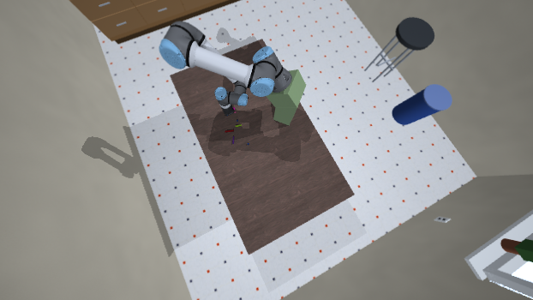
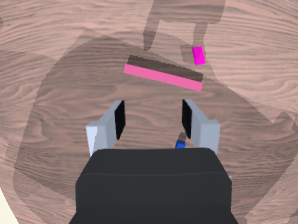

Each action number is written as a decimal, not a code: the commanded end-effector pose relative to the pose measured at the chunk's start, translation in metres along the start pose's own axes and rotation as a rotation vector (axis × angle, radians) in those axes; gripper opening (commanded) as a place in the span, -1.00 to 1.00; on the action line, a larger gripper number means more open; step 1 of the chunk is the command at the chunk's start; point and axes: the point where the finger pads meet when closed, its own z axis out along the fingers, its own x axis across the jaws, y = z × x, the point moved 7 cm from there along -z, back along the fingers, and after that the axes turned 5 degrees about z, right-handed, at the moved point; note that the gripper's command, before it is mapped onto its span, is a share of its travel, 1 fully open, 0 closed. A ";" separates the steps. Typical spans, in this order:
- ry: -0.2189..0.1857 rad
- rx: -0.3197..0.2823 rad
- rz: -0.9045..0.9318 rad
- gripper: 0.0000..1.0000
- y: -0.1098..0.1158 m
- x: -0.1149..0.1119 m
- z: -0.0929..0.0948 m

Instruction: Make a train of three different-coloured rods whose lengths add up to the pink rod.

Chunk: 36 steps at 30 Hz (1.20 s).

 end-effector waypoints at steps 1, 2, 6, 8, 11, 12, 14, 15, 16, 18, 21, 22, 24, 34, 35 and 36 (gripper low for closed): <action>-0.001 0.000 0.004 1.00 0.001 0.000 0.000; -0.001 0.000 0.006 1.00 0.002 0.000 0.000; 0.000 0.000 0.027 1.00 0.009 -0.001 0.000; 0.000 0.000 0.044 1.00 0.016 -0.001 0.000; 0.000 0.000 0.080 1.00 0.028 -0.002 0.000; 0.000 0.000 0.094 1.00 0.033 -0.002 0.000; -0.001 0.000 0.109 1.00 0.039 -0.002 0.000; -0.001 0.000 0.109 1.00 0.039 -0.002 0.000; -0.001 0.000 0.125 1.00 0.045 -0.002 0.000; -0.001 0.000 0.161 1.00 0.057 -0.003 0.000; 0.000 0.000 0.222 1.00 0.079 -0.005 0.000; -0.001 0.000 0.244 1.00 0.087 -0.005 0.000; -0.001 0.000 0.289 1.00 0.103 -0.006 0.000; 0.000 0.000 0.481 1.00 0.172 -0.010 0.000; -0.001 0.000 0.504 1.00 0.181 -0.010 0.000; -0.001 0.000 0.527 1.00 0.189 -0.010 0.000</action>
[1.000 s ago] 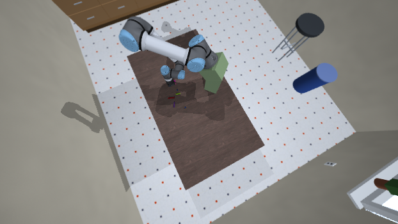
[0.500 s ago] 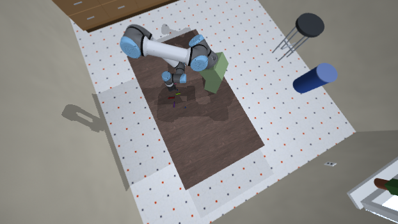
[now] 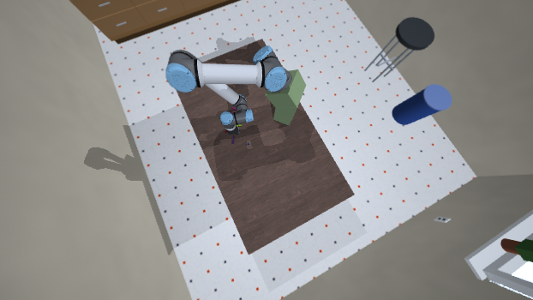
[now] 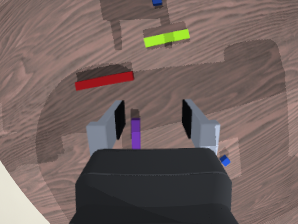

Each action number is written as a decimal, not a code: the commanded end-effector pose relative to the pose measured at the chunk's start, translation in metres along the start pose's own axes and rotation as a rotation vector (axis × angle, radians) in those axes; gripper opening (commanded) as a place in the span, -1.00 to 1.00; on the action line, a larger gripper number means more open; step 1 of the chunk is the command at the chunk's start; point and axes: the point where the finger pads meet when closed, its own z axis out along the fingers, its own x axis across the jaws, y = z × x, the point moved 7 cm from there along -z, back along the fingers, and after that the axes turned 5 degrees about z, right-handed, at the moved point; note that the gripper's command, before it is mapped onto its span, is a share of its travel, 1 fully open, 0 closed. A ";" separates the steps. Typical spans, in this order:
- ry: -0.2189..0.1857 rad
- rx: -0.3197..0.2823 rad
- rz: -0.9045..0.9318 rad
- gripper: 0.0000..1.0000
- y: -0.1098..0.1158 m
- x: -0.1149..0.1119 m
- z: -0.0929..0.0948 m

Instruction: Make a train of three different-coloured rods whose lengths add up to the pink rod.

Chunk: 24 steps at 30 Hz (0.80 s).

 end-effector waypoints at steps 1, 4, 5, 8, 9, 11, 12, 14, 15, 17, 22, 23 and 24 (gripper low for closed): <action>-0.002 -0.001 0.095 1.00 0.032 0.013 -0.001; -0.001 -0.001 0.158 1.00 0.053 0.022 0.000; -0.002 -0.001 0.178 1.00 0.059 0.025 -0.001; -0.002 -0.001 0.230 1.00 0.076 0.032 -0.001; -0.001 -0.001 0.245 1.00 0.081 0.034 0.000; -0.001 -0.001 0.271 1.00 0.090 0.038 0.000; -0.001 -0.001 0.271 1.00 0.090 0.038 0.000; -0.001 -0.001 0.282 1.00 0.094 0.039 0.000; -0.001 -0.001 0.292 1.00 0.097 0.041 -0.001; -0.002 -0.001 0.308 1.00 0.103 0.043 -0.001; -0.002 -0.001 0.328 1.00 0.109 0.046 -0.001; -0.002 -0.001 0.329 1.00 0.110 0.046 -0.001; -0.002 -0.001 0.330 1.00 0.110 0.046 -0.001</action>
